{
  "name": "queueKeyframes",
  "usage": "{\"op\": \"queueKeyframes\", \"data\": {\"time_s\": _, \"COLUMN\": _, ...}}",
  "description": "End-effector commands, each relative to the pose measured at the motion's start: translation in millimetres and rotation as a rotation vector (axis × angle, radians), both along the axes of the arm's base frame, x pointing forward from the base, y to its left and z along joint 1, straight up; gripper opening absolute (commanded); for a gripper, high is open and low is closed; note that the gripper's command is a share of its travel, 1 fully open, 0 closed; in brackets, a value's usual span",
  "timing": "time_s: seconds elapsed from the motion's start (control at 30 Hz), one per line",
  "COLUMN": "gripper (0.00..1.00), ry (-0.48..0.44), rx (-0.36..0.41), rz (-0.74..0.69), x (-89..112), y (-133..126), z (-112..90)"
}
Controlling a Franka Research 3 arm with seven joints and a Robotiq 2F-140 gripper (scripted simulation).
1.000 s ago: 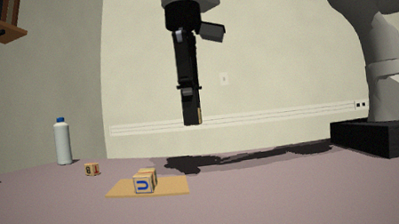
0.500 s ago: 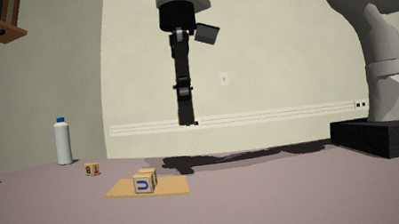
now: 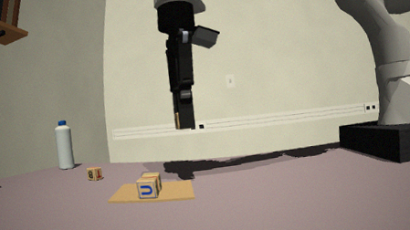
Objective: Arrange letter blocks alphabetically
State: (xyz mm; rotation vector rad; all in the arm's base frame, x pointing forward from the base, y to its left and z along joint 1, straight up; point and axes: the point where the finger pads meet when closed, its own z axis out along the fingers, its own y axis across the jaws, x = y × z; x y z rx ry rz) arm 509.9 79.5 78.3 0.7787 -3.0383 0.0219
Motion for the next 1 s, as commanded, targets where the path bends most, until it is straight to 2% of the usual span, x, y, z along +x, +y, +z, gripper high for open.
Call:
{"op": "queueKeyframes", "data": {"time_s": 0.0, "gripper": 0.24, "ry": -0.007, "rx": -0.004, "rz": 0.123, "x": 5.1, "y": -2.4, "z": 1.6}}
{"op": "queueKeyframes", "data": {"time_s": 0.97, "gripper": 0.24, "ry": 0.001, "rx": -0.002, "rz": 0.574, "x": 28.7, "y": 3.3, "z": 1.4}}
